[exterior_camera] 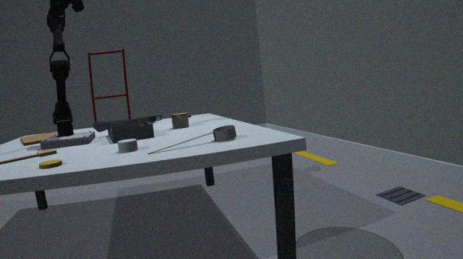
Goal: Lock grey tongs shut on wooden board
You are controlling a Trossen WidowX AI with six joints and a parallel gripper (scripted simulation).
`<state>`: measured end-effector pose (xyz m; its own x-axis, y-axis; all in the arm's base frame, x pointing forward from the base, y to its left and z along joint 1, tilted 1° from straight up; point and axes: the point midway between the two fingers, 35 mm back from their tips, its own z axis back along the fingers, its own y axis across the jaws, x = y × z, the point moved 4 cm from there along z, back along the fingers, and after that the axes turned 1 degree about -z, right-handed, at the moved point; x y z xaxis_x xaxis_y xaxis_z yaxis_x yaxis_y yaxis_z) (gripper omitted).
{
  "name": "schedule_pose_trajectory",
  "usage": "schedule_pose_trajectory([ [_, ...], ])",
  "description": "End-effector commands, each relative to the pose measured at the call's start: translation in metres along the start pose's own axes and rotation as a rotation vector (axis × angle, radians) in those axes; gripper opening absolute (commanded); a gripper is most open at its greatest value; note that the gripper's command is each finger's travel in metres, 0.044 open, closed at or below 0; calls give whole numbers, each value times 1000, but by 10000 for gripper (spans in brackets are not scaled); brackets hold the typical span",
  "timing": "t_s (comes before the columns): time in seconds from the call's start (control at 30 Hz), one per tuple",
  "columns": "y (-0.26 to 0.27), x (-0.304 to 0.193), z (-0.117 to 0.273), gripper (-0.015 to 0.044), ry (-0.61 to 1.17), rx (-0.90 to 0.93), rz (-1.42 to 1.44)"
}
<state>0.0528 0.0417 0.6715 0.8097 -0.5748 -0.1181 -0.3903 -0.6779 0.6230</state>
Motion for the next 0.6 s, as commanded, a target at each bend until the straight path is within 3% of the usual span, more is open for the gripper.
schedule_pose_trajectory([
  [0.0, 0, 0, 0, 426, 0, 0, 0],
  [0.23, -10, -15, -2, 440, 10, -14, 103],
  [0.57, -59, -55, -13, 440, 81, -89, 491],
])
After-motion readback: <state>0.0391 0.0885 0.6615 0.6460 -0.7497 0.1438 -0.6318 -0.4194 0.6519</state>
